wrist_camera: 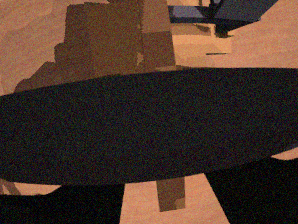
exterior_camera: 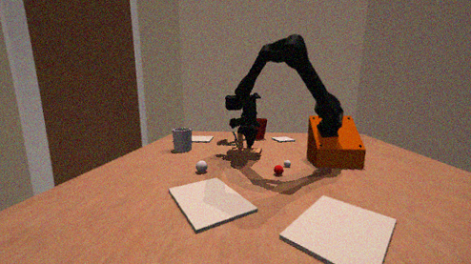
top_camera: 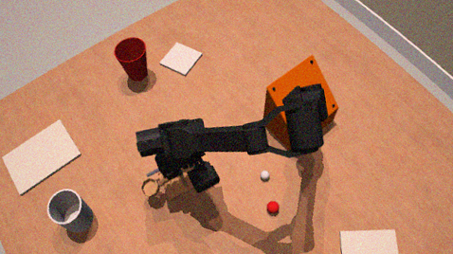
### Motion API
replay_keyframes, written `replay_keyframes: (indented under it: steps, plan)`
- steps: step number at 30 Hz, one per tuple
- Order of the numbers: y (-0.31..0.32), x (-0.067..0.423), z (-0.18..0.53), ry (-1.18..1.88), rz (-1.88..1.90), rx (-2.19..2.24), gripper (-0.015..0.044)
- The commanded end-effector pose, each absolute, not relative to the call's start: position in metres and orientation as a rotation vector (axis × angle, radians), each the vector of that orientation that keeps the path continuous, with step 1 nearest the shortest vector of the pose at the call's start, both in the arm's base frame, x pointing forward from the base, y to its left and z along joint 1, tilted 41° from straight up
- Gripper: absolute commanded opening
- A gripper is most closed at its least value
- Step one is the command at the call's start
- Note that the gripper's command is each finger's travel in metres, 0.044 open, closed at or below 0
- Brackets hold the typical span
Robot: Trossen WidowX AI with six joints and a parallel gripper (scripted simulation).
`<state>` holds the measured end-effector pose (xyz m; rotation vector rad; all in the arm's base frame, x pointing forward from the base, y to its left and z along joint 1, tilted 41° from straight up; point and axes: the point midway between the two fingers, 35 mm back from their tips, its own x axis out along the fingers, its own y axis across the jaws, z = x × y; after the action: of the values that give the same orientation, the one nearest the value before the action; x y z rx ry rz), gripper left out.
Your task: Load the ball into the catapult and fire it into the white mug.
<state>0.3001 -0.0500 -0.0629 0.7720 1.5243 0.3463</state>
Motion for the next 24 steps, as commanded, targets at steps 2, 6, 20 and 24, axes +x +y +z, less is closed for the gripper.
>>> replay_keyframes:
  steps: [2, 6, 20, 24]
  plan:
    - [-0.077, 0.303, -0.037, 1.486, 0.328, 0.76, 0.0]
    - [-0.078, 0.303, -0.038, 1.473, 0.364, 0.72, 0.0]
    - [-0.087, 0.297, -0.048, 1.316, 0.685, 0.337, 0.0]
    - [-0.091, 0.295, -0.052, 1.262, 0.771, 0.227, 0.0]
